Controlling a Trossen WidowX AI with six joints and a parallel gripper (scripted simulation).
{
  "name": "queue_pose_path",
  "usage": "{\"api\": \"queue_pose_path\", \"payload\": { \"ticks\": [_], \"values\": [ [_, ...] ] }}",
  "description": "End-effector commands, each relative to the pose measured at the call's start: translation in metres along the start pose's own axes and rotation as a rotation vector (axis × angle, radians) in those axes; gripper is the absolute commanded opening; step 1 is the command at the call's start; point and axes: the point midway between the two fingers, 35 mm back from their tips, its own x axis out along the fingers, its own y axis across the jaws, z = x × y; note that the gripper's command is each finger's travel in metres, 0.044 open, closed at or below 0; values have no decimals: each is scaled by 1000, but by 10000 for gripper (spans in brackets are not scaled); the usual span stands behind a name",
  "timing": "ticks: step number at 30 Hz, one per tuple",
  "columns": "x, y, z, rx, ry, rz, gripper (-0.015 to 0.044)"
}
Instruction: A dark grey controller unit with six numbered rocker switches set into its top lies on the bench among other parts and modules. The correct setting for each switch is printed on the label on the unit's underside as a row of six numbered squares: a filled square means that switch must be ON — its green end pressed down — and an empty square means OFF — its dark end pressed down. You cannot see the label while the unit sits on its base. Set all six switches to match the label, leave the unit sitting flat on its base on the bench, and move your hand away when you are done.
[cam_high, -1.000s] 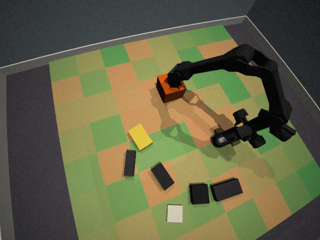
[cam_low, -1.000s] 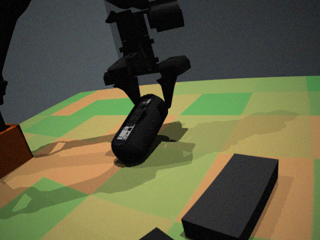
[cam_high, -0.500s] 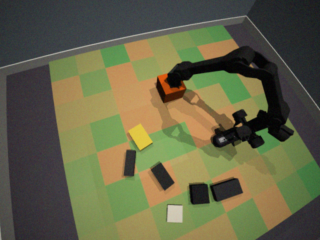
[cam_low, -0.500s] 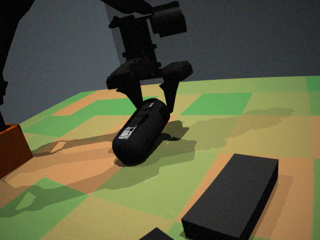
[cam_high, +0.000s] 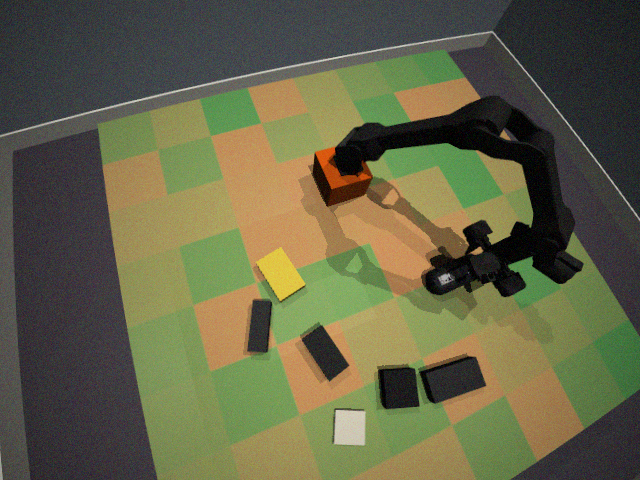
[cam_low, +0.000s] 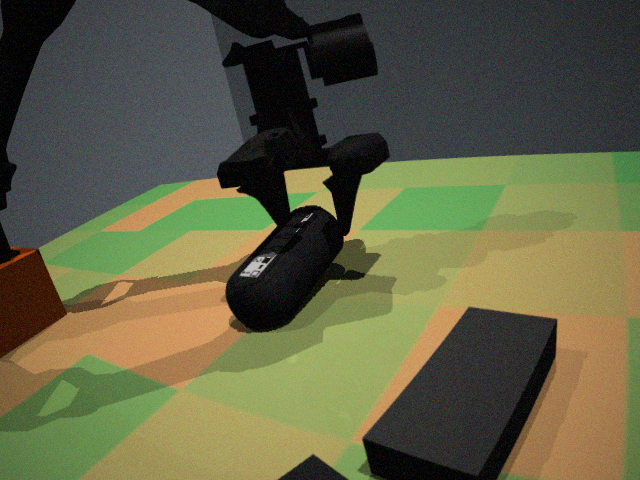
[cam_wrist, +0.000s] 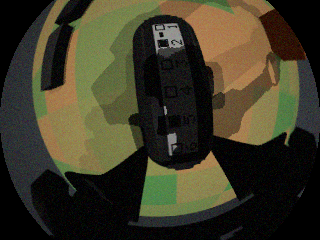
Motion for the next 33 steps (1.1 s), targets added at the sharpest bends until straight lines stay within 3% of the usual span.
{"api": "queue_pose_path", "payload": {
  "ticks": [1,29,33],
  "values": [
    [5,-1,2,10,-11,-4,338],
    [17,0,-2,2,-2,-2,338],
    [18,0,-3,0,-1,-2,440]
  ]
}}
